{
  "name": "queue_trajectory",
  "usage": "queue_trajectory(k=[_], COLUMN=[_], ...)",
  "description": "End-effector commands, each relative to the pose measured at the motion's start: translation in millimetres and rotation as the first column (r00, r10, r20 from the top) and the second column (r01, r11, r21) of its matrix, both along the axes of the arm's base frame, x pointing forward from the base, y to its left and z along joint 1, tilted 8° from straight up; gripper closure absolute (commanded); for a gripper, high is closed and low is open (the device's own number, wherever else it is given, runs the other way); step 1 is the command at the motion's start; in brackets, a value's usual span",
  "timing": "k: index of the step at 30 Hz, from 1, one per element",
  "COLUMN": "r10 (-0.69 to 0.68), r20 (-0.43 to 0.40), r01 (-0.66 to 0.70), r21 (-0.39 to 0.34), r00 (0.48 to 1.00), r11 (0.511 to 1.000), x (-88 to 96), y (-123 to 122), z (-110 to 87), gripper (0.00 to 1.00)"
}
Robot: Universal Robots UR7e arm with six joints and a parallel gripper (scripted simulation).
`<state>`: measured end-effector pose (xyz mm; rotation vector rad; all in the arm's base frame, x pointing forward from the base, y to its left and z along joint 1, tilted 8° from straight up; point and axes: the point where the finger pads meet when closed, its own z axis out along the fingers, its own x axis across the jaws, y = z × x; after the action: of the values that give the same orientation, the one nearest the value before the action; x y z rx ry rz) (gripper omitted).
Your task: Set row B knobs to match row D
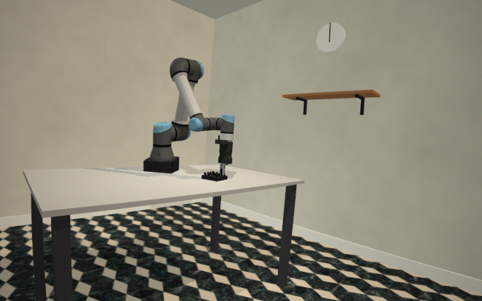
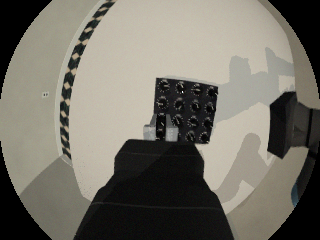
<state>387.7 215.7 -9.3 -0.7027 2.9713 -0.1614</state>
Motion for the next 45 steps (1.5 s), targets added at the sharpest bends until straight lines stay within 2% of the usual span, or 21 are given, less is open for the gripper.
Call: queue_trajectory(k=[1, 17, 18, 45], r10=[0.006, 0.006, 0.006, 0.006], r20=[0.001, 0.001, 0.001, 0.001], r01=[-0.006, -0.006, -0.006, -0.006], r21=[0.0, 0.0, 0.0, 0.0], r00=[1.0, 1.0, 1.0, 1.0], r11=[1.0, 1.0, 1.0, 1.0], x=[0.3, 0.3, 0.3, 0.0], y=[0.2, 0.2, 0.2, 0.5], z=[0.4, 0.4, 0.4, 4.2], gripper=[0.7, 0.7, 0.54, 0.54])
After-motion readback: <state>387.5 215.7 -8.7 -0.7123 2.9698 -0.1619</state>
